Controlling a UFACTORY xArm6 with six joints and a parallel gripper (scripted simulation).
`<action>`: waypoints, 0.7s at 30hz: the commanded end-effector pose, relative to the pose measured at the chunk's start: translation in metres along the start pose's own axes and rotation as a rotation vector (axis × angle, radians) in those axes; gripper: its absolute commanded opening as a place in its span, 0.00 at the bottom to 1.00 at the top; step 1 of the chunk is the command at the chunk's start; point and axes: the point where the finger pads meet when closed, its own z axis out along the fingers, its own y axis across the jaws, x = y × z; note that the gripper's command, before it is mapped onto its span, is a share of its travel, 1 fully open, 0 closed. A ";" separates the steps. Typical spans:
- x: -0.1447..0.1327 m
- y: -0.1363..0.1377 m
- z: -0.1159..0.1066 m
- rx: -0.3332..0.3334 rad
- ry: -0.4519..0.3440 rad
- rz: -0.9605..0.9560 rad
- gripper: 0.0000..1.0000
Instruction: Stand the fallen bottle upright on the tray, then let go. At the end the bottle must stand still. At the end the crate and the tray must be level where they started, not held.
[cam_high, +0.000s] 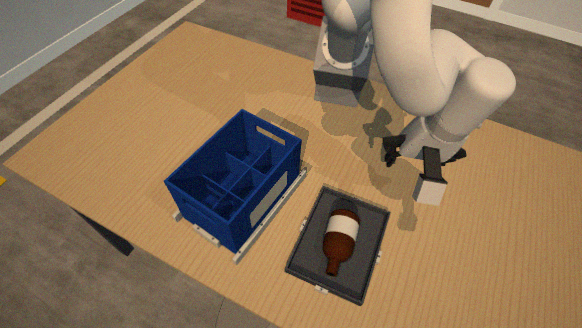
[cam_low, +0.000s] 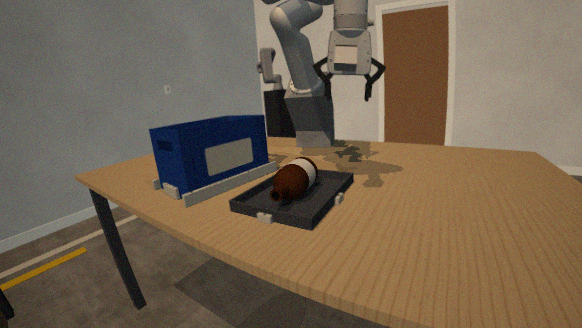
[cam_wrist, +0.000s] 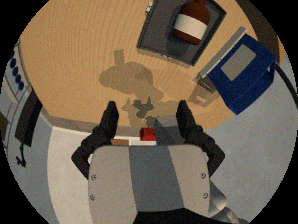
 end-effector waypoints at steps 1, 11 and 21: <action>0.001 -0.001 -0.001 0.002 0.002 0.001 1.00; 0.001 -0.001 -0.001 0.002 0.002 0.001 1.00; 0.020 0.006 0.000 0.024 -0.004 0.024 1.00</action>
